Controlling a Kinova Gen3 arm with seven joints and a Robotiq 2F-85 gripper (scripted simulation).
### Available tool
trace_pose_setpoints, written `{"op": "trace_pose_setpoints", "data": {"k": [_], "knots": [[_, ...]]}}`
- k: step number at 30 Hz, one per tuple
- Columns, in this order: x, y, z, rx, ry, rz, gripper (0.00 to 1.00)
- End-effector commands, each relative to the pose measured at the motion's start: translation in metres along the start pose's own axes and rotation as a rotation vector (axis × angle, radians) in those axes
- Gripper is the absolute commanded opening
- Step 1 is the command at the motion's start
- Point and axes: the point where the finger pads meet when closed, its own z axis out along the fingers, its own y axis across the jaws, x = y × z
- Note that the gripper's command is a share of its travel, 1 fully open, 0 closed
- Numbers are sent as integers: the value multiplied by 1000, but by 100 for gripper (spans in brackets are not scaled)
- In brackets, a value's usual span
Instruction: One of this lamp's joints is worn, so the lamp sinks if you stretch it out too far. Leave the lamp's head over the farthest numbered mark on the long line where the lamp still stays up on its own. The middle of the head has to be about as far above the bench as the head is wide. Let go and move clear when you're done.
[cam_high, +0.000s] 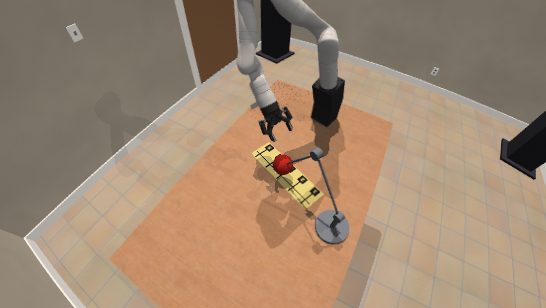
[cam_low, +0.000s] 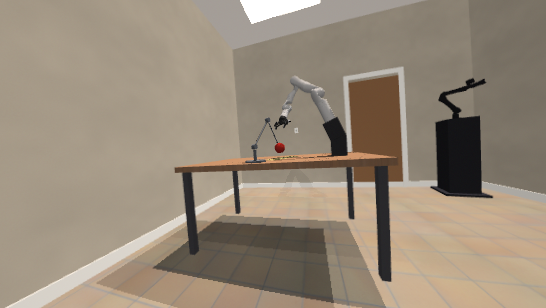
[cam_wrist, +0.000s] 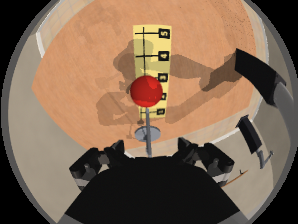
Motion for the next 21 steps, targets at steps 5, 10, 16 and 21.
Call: {"op": "trace_pose_setpoints", "data": {"k": [5,10,16,21], "knots": [[-7,0,4,13,62,1,100],[-14,-1,8,28,139,2,100],[-24,-1,14,46,232,5,100],[-20,-2,21,48,230,10,100]]}}
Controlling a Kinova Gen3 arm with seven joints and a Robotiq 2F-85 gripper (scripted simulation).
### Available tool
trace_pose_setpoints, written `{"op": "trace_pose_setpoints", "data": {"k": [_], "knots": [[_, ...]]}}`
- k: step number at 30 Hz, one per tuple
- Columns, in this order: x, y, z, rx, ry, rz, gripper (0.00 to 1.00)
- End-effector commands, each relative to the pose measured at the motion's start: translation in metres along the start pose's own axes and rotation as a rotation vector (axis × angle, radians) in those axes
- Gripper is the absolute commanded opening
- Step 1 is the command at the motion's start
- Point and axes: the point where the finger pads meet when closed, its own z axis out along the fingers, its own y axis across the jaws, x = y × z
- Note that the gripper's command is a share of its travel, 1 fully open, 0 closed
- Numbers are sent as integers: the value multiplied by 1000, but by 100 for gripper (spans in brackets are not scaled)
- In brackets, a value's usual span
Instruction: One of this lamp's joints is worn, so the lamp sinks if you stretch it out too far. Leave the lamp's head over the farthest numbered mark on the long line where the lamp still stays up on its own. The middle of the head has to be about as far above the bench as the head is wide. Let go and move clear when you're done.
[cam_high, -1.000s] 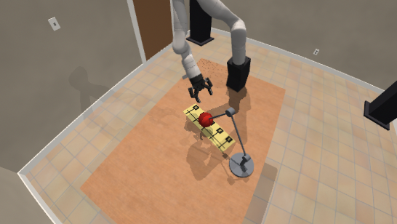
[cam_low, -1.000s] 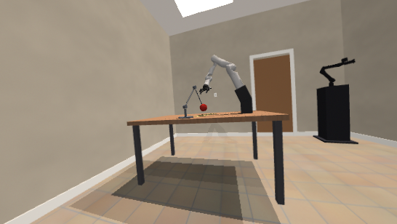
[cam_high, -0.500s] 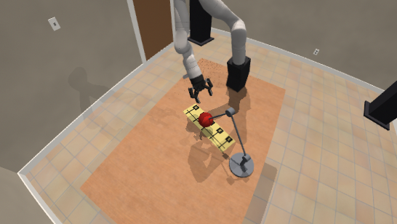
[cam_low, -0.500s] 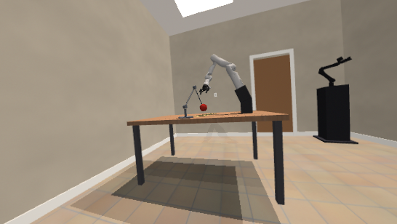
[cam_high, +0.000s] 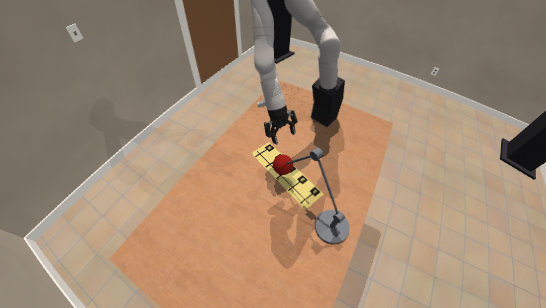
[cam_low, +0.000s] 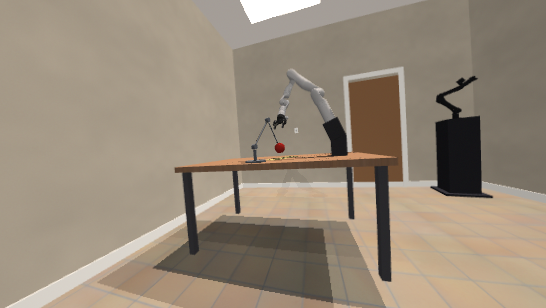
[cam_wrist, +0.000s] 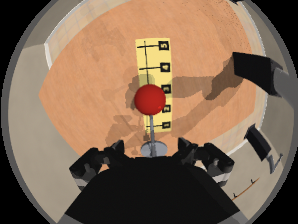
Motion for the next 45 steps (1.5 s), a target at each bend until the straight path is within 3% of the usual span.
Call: {"op": "trace_pose_setpoints", "data": {"k": [1,45], "knots": [[-9,2,9,-10,-4,-20,100],[-7,-5,105,11,13,-31,100]]}}
